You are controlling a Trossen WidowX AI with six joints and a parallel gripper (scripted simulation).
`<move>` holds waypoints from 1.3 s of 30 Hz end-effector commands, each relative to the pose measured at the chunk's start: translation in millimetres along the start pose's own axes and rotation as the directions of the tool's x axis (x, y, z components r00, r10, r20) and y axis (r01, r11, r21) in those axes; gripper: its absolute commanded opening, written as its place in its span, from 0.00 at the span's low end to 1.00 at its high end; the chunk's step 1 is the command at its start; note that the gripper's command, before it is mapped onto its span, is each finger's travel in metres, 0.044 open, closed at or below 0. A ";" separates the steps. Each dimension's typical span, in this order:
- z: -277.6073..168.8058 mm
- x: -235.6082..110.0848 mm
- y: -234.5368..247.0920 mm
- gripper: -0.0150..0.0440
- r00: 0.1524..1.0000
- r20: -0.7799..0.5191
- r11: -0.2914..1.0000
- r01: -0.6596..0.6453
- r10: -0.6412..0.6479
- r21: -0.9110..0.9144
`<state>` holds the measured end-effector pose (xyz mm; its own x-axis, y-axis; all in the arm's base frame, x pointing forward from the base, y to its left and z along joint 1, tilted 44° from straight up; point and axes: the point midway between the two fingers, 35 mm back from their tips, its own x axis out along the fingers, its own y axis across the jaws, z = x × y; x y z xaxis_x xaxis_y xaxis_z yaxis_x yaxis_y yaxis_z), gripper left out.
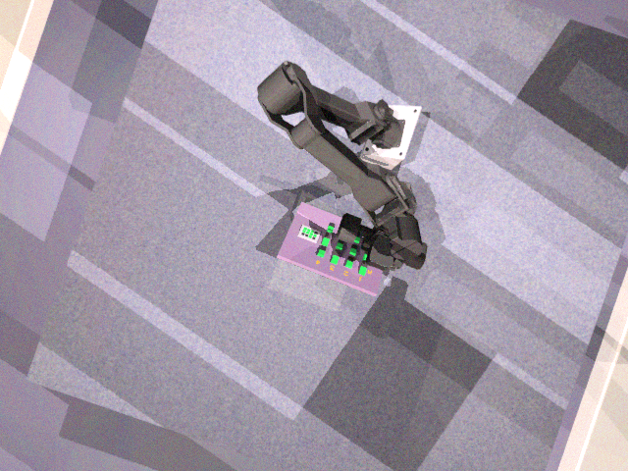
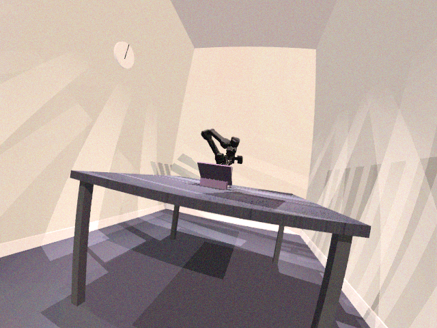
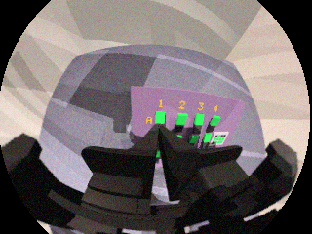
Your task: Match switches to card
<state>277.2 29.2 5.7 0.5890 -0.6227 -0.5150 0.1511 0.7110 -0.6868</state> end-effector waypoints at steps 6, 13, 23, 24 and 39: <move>-0.8 -39.4 -3.8 0.25 1.000 0.025 1.000 0.009 -0.009 0.001; 4.5 -39.1 -34.2 0.25 1.000 0.016 1.000 0.003 -0.003 0.001; -0.6 -40.4 -105.4 0.25 1.000 0.025 1.000 0.013 -0.013 -0.003; -0.6 -40.4 -105.4 0.25 1.000 0.025 1.000 0.013 -0.013 -0.003; 1.3 -4.5 -106.2 0.25 1.000 0.000 1.000 0.014 -0.014 -0.002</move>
<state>258.3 -40.8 84.7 0.5881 -0.6352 -0.5005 0.1659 0.7005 -0.6941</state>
